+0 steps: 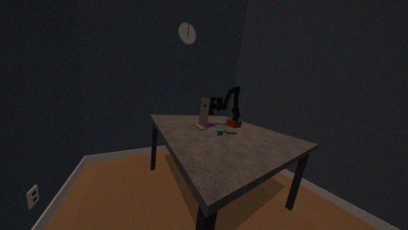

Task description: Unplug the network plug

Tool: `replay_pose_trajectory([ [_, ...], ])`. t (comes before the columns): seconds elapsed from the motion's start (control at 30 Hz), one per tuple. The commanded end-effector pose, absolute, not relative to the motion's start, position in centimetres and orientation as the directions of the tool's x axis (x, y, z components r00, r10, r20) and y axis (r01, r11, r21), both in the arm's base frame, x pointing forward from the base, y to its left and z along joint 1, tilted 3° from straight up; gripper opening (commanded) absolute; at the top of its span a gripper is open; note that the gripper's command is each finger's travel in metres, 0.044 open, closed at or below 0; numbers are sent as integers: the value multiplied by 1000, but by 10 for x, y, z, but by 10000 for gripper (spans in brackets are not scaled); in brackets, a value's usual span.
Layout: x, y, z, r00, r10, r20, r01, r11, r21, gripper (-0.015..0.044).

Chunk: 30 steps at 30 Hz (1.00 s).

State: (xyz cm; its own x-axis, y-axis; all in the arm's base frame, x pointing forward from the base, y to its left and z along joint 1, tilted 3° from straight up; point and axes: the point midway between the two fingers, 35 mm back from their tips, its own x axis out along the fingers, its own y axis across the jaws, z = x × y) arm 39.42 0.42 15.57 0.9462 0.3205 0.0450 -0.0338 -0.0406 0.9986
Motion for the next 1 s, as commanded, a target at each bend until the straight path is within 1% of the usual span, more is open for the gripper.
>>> replay_pose_trajectory([
  [0.0, 394, 3, 155, 948, 316, 44, -33, -40, 999, 0],
  [0.97, 377, 3, 154, 948, 316, 42, -31, -40, 999, 0],
])
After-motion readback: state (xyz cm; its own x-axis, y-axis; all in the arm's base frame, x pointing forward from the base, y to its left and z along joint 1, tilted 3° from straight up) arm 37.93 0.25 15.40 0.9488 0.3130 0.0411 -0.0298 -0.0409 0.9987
